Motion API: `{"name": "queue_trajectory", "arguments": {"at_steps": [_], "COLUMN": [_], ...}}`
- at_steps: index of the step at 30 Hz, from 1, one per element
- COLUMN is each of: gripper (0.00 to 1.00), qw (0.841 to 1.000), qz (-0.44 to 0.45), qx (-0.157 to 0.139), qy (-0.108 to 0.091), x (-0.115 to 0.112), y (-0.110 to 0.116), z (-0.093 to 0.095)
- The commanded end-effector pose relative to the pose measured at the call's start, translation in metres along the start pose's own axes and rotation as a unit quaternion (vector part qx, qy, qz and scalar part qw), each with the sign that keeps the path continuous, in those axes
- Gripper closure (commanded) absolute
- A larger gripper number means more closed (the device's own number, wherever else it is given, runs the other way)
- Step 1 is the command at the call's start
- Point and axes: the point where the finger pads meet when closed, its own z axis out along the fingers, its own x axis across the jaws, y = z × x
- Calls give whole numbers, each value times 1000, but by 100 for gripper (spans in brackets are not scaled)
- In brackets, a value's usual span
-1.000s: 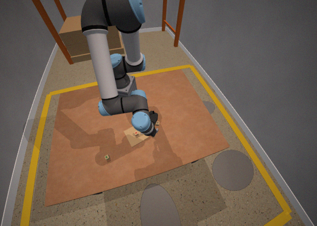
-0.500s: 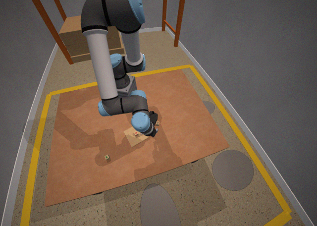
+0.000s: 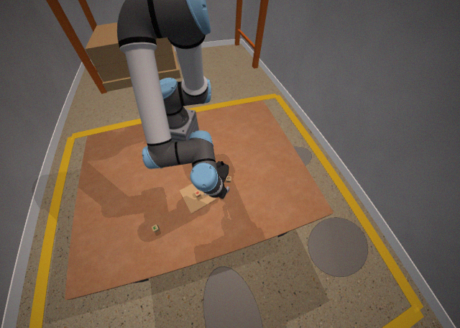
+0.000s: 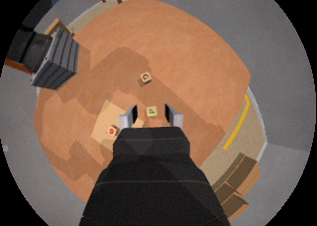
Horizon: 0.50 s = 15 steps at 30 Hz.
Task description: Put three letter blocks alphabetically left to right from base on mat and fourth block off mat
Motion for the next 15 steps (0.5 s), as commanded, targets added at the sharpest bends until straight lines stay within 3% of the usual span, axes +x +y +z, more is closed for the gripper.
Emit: {"name": "queue_trajectory", "arguments": {"at_steps": [1,15], "gripper": [0,0], "qw": [1000,1000], "qz": [0,0], "qx": [-1,-1], "qy": [1,1], "x": [0,-1], "y": [0,1], "z": [-1,-1]}}
